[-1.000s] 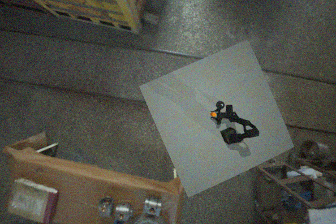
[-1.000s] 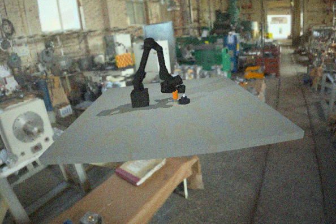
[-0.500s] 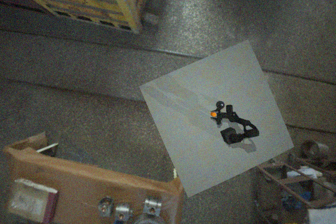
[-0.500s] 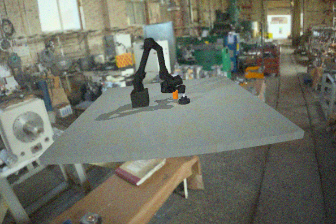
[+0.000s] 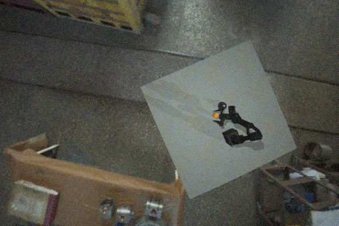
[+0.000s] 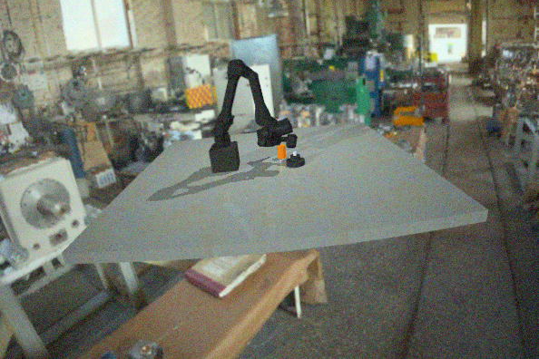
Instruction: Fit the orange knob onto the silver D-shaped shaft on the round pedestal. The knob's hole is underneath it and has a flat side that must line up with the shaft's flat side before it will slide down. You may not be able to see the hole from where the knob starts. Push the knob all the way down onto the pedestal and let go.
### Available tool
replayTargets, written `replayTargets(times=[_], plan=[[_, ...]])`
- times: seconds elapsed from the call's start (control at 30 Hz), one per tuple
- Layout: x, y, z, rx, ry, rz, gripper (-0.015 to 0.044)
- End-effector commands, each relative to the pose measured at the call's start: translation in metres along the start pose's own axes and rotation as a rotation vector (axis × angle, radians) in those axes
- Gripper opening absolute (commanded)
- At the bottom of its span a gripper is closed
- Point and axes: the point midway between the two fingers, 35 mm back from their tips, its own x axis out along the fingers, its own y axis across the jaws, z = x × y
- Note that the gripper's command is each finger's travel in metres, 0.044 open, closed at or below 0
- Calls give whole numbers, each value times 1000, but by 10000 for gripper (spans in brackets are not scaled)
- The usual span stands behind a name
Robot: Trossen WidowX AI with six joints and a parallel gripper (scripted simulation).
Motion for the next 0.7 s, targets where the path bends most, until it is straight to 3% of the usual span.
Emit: replayTargets(times=[0.0,0.13,0.3,0.57,0.67], plan=[[-18,-6,29,-19,-4,-13,440],[-38,-2,56,-19,-4,-13,440],[-36,-2,57,-3,56,0,440],[-43,-1,68,13,813,12,440],[-54,-1,74,-24,957,-14,440]])
